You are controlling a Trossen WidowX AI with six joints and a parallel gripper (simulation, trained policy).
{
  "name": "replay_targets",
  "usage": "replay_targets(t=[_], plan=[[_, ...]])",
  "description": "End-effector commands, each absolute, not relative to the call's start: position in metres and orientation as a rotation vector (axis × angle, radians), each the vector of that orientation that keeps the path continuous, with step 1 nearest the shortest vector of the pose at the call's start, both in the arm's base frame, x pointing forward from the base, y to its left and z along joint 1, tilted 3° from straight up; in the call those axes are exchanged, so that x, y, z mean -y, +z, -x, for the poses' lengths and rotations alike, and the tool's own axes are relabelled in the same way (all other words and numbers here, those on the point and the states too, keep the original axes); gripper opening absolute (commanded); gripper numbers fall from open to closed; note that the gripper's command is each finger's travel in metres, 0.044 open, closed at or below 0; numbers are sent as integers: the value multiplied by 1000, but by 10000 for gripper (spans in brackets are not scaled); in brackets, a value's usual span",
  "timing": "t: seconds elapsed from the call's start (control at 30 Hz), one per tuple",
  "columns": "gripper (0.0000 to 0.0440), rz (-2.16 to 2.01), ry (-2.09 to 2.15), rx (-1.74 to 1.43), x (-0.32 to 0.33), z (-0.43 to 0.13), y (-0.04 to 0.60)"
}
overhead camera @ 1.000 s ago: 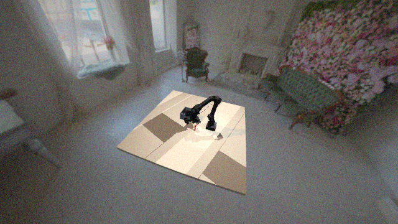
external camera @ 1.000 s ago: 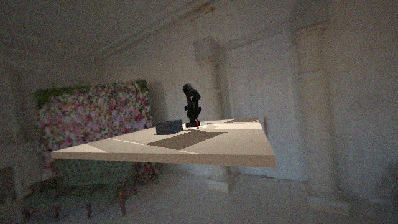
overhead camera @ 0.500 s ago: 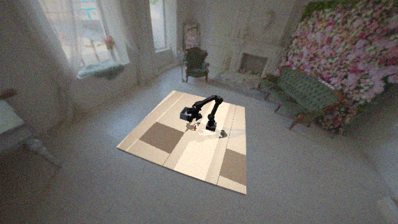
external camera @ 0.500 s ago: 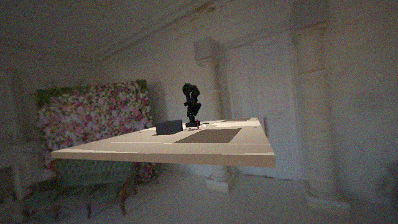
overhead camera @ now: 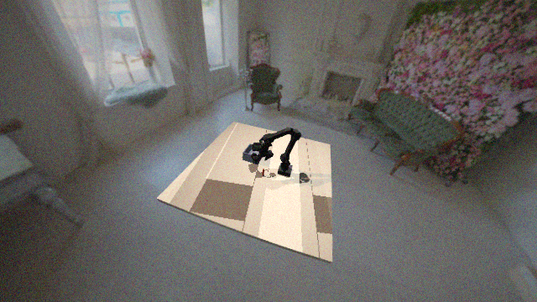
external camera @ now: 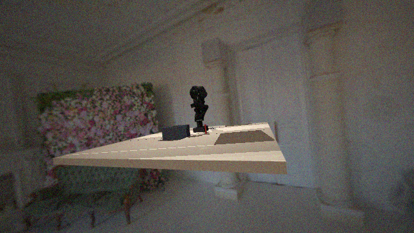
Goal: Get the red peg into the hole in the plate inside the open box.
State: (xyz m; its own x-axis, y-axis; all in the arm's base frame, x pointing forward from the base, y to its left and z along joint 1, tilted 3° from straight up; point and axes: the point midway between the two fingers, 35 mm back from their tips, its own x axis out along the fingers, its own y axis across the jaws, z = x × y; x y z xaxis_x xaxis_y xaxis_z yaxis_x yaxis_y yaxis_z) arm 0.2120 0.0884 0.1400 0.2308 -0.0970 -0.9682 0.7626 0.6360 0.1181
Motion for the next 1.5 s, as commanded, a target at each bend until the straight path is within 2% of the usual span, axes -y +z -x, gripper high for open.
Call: replay_targets(t=[0.0, 0.73, 1.47], plan=[[440, -669, -663, -1199, -87, -213, 145], [440, -648, -734, -1231, -83, -212, 151], [440, -629, -811, -1277, -83, -204, 127]])
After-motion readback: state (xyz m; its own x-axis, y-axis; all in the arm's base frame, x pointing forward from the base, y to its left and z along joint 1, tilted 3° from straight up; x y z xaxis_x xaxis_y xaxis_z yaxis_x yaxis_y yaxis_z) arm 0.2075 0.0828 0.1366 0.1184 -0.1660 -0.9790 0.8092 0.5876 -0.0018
